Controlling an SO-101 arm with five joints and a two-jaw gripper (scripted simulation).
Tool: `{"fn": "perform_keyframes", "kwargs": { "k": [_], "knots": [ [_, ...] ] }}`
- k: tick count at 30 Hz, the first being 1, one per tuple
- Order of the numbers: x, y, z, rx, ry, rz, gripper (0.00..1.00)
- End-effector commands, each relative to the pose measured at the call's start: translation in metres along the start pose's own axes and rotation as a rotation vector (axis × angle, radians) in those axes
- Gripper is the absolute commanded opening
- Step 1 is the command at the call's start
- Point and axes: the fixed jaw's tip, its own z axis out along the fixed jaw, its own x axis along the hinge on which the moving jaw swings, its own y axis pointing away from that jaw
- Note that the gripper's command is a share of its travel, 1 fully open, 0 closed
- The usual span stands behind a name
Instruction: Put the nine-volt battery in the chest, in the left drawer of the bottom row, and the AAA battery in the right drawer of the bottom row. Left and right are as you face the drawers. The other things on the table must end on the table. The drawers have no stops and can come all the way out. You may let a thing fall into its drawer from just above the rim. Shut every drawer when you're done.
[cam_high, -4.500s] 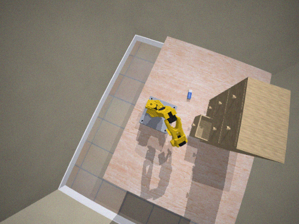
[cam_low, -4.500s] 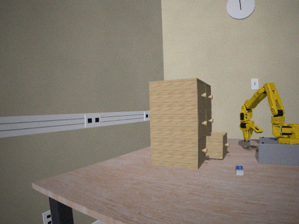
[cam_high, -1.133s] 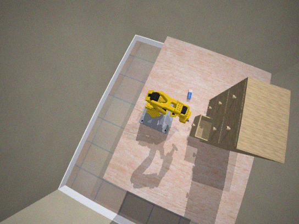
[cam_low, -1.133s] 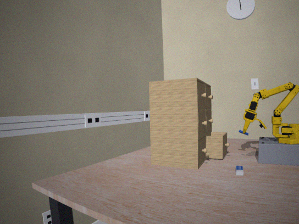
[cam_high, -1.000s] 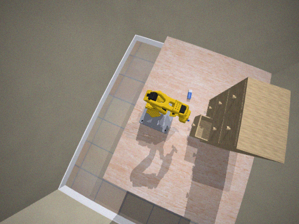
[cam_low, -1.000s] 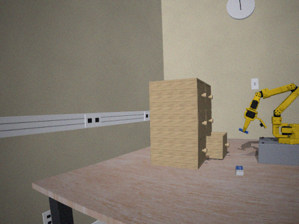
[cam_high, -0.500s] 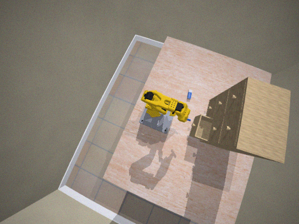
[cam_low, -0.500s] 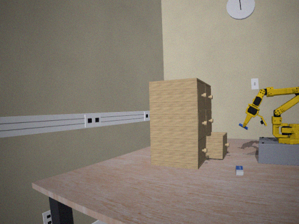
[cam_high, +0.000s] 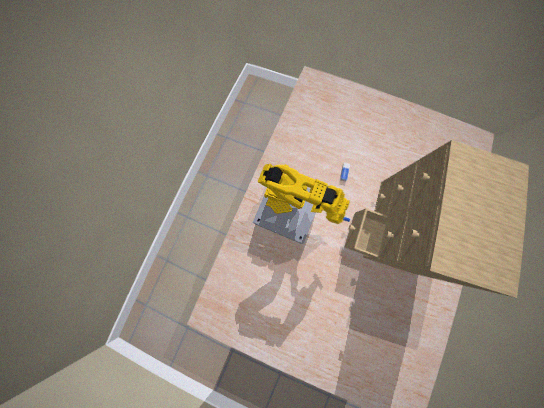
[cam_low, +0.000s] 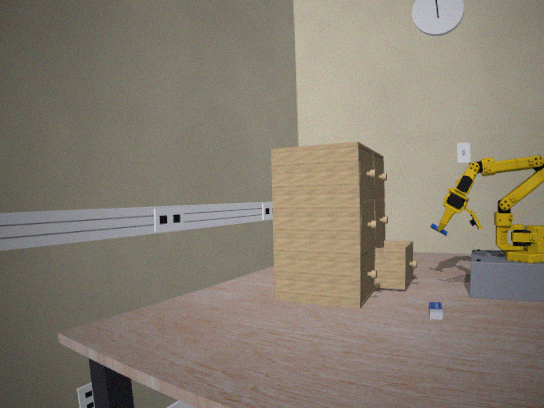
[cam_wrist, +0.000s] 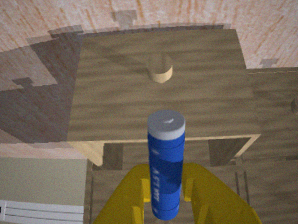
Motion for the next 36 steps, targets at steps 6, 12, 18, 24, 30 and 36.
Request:
{"fn": "perform_keyframes", "kwargs": {
  "k": [6, 12, 18, 24, 30, 36],
  "knots": [
    [0.012, -0.002, 0.005, 0.005, 0.010, -0.007, 0.00],
    [0.021, -0.002, 0.010, 0.004, 0.010, -0.007, 0.00],
    [0.032, -0.002, 0.016, 0.004, 0.010, -0.007, 0.00],
    [0.034, -0.002, 0.018, 0.004, 0.010, -0.007, 0.00],
    [0.034, -0.002, 0.018, 0.004, 0.009, -0.007, 0.00],
    [0.034, -0.002, 0.018, 0.004, 0.009, -0.007, 0.00]
  ]
}}
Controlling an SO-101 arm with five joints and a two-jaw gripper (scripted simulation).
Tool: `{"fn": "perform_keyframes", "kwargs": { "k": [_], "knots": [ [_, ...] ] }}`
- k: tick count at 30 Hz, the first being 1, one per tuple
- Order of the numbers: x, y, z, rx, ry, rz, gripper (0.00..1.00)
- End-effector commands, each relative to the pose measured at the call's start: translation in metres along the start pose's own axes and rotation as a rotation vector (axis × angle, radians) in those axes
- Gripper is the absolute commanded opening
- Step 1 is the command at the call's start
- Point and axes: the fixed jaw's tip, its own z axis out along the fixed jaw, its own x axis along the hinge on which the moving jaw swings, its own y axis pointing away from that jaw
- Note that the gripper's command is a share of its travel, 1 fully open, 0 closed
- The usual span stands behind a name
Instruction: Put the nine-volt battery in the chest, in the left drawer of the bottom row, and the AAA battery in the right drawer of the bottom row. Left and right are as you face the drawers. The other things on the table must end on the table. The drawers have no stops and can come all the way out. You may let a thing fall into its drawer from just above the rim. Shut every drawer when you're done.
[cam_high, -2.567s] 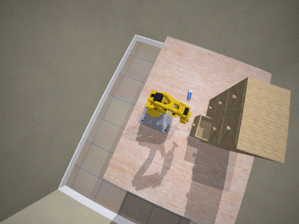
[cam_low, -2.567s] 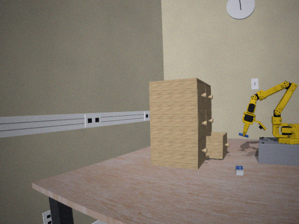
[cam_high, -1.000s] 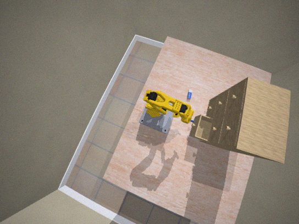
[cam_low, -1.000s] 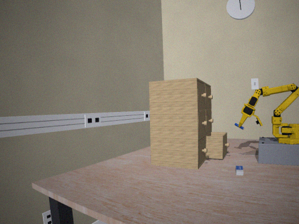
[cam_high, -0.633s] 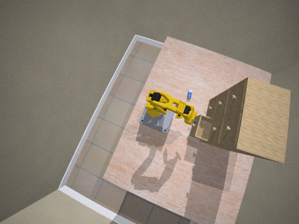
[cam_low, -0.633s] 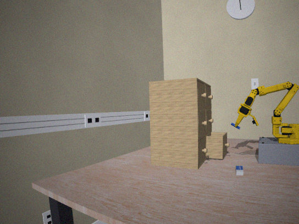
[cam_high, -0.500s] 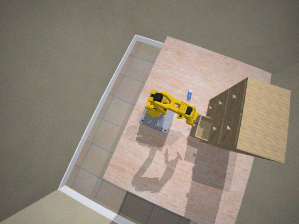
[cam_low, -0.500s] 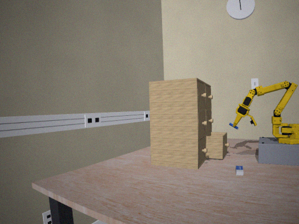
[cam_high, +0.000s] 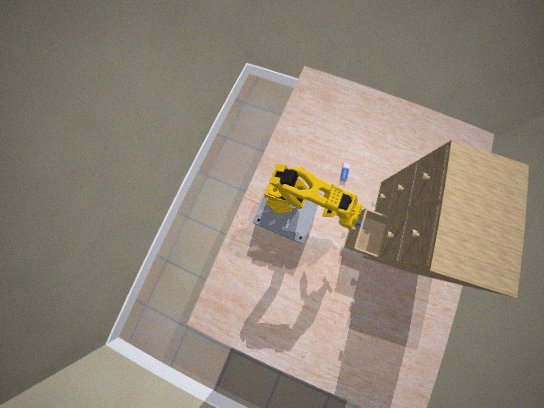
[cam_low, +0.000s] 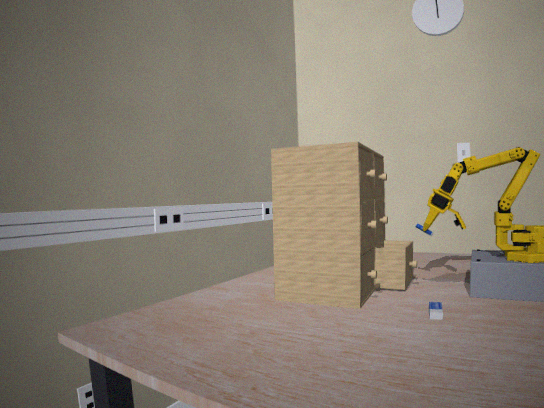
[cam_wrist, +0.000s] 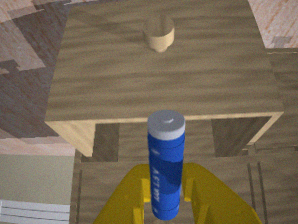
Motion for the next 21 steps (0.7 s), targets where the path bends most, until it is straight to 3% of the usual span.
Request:
{"fn": "perform_keyframes", "kwargs": {
  "k": [1, 21],
  "knots": [
    [0.0030, -0.0013, 0.0001, 0.004, 0.009, -0.007, 0.00],
    [0.0051, -0.0021, 0.0006, 0.006, 0.009, -0.010, 0.00]
  ]
}}
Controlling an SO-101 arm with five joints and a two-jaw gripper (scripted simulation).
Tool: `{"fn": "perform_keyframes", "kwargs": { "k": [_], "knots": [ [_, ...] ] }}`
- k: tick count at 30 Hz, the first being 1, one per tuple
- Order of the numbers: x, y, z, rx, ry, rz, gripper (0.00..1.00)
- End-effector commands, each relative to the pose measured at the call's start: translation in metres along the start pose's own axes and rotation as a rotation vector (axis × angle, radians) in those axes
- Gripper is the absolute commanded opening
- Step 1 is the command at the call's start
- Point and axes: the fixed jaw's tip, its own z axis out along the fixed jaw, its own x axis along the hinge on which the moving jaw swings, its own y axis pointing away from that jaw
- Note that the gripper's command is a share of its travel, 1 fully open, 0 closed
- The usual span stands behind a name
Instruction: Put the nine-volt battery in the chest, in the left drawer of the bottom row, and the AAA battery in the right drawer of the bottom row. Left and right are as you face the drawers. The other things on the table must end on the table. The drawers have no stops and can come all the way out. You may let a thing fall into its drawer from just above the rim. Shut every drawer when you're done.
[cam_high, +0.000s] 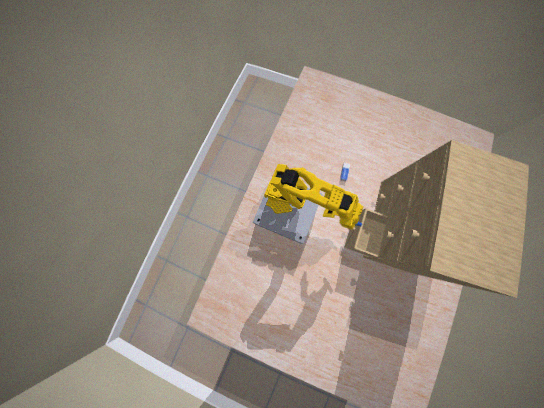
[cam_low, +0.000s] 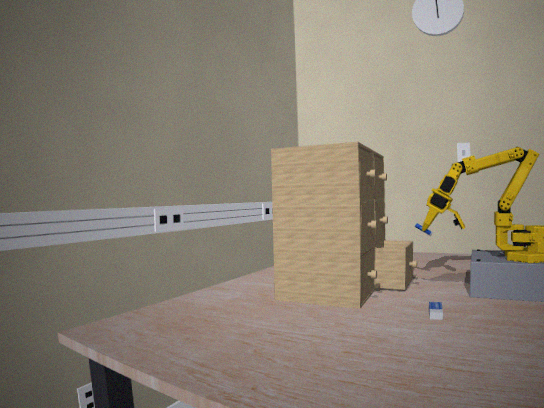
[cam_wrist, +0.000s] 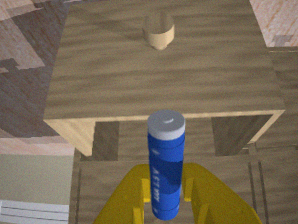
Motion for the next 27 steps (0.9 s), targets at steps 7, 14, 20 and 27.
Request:
{"fn": "perform_keyframes", "kwargs": {
  "k": [7, 14, 20, 27],
  "knots": [
    [0.0039, -0.0024, 0.0001, 0.006, 0.010, -0.011, 0.00],
    [0.0039, -0.0024, 0.0001, 0.006, 0.010, -0.011, 0.00],
    [0.0035, -0.0022, 0.0000, 0.006, 0.010, -0.010, 0.00],
    [0.0020, -0.0015, -0.0005, 0.004, 0.010, -0.008, 0.00]
  ]
}}
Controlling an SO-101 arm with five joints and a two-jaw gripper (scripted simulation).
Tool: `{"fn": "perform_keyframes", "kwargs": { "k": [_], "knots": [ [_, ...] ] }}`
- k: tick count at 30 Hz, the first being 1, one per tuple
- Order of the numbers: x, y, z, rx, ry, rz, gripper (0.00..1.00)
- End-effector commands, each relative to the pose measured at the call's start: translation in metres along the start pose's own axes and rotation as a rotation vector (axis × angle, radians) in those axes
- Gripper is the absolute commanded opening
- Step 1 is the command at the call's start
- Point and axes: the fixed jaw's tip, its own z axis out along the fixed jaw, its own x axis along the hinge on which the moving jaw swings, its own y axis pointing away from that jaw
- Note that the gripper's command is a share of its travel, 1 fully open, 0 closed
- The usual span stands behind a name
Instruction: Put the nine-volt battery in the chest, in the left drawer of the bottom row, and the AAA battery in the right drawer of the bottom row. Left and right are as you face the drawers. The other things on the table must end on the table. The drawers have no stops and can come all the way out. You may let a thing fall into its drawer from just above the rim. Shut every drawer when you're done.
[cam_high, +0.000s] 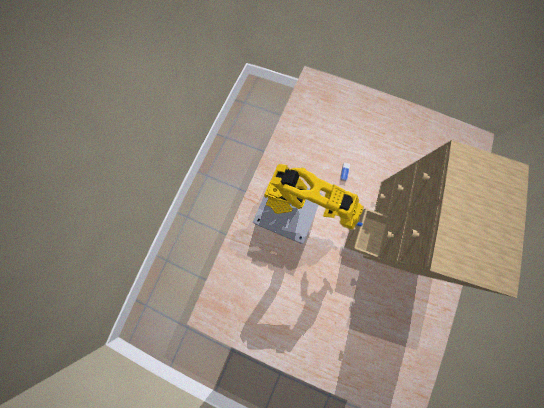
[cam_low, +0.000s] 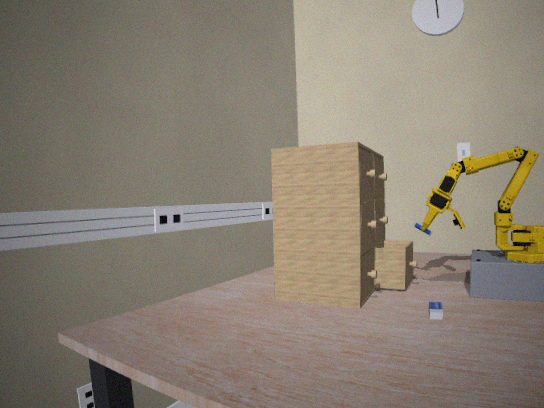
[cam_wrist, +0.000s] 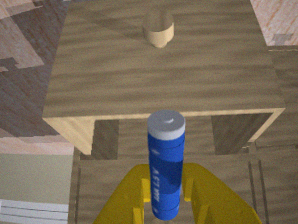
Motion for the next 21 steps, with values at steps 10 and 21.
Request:
{"fn": "perform_keyframes", "kwargs": {
  "k": [10, 21],
  "knots": [
    [0.010, -0.001, 0.003, 0.003, 0.008, -0.006, 0.00],
    [0.057, -0.001, 0.038, 0.002, 0.008, -0.006, 0.00]
  ]
}}
